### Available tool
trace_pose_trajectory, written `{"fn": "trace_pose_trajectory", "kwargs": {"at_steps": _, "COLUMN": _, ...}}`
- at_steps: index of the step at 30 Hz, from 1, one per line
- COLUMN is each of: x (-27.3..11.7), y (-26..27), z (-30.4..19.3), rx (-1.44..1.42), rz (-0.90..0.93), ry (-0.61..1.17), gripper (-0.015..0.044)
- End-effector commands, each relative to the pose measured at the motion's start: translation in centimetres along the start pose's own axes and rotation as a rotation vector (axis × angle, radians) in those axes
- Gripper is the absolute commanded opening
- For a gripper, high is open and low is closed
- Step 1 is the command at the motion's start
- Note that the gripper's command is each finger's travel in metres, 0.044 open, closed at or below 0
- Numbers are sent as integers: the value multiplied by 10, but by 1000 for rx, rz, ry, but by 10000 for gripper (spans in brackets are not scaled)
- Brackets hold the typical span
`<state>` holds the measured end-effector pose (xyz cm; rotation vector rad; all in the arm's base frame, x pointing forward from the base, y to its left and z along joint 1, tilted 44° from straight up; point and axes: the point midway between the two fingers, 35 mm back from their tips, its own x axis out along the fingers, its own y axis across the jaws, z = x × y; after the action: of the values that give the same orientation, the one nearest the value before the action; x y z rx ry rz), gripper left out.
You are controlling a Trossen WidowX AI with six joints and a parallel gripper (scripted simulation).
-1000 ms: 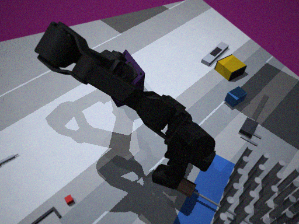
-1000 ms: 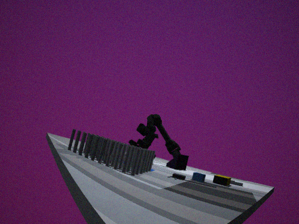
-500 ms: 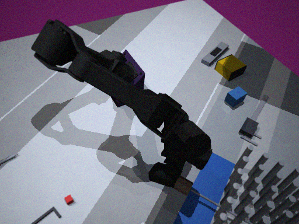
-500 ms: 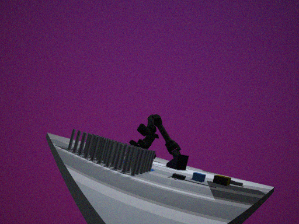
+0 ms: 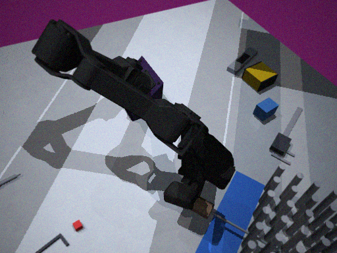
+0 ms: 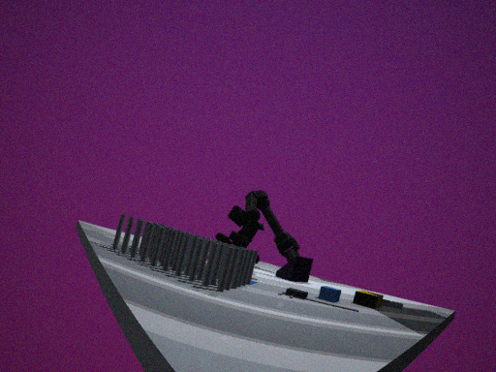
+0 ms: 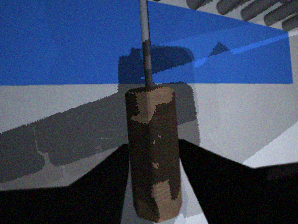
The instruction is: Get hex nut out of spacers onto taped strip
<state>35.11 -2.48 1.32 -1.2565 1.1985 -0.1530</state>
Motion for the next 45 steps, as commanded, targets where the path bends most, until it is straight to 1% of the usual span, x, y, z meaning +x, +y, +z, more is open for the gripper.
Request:
{"fn": "trace_pose_trajectory", "kwargs": {"at_steps": 1, "x": -1, "y": 0, "z": -2, "rx": -2, "rz": 0, "ry": -4, "gripper": 0}}
{"fn": "trace_pose_trajectory", "kwargs": {"at_steps": 45, "x": -8, "y": 0, "z": -28, "rx": -4, "rz": 1, "ry": -2, "gripper": 0}}
